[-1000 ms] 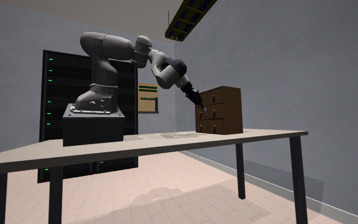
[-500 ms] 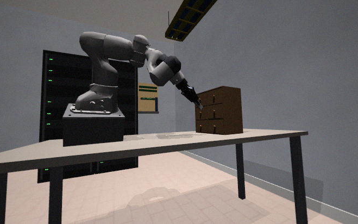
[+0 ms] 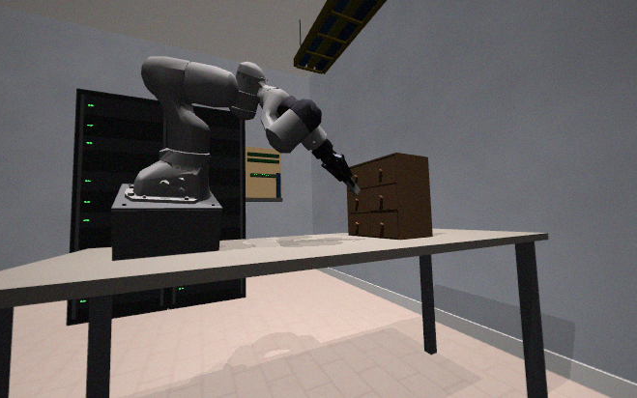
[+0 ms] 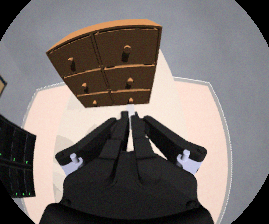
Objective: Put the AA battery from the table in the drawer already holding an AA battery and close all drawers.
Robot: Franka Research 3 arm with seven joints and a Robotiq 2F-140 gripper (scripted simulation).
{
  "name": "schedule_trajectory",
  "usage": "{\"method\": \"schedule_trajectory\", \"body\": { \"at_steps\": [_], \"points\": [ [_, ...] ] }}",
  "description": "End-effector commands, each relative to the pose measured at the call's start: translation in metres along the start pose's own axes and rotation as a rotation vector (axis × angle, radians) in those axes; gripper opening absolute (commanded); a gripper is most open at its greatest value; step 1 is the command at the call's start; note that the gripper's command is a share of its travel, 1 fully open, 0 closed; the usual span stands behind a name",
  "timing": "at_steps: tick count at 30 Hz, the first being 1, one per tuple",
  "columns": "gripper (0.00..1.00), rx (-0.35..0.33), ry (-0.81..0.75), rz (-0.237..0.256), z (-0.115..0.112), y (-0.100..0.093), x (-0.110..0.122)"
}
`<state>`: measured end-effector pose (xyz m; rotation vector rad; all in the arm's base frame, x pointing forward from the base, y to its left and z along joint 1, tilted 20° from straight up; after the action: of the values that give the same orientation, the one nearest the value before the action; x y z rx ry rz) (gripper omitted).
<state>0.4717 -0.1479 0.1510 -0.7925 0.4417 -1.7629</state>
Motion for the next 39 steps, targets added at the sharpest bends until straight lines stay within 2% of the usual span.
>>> {"method": "schedule_trajectory", "body": {
  "at_steps": [1, 25, 39],
  "points": [
    [0.00, 0.002, 0.012, -0.006, 0.001, -0.001, 0.000],
    [0.00, 0.006, 0.157, -0.066, 0.001, -0.008, -0.005],
    [0.00, 0.012, 0.347, -0.144, 0.002, -0.017, -0.012]
  ]
}}
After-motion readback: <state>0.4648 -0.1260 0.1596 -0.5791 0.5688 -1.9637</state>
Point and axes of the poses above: the point where the finger pads meet when closed, its own y axis out along the fingers, its own x axis across the jaws, z = x × y, the point moved 9 cm from there along -y, back along the fingers, and after that the axes turned 4 degrees about y, right-handed, at the moved point
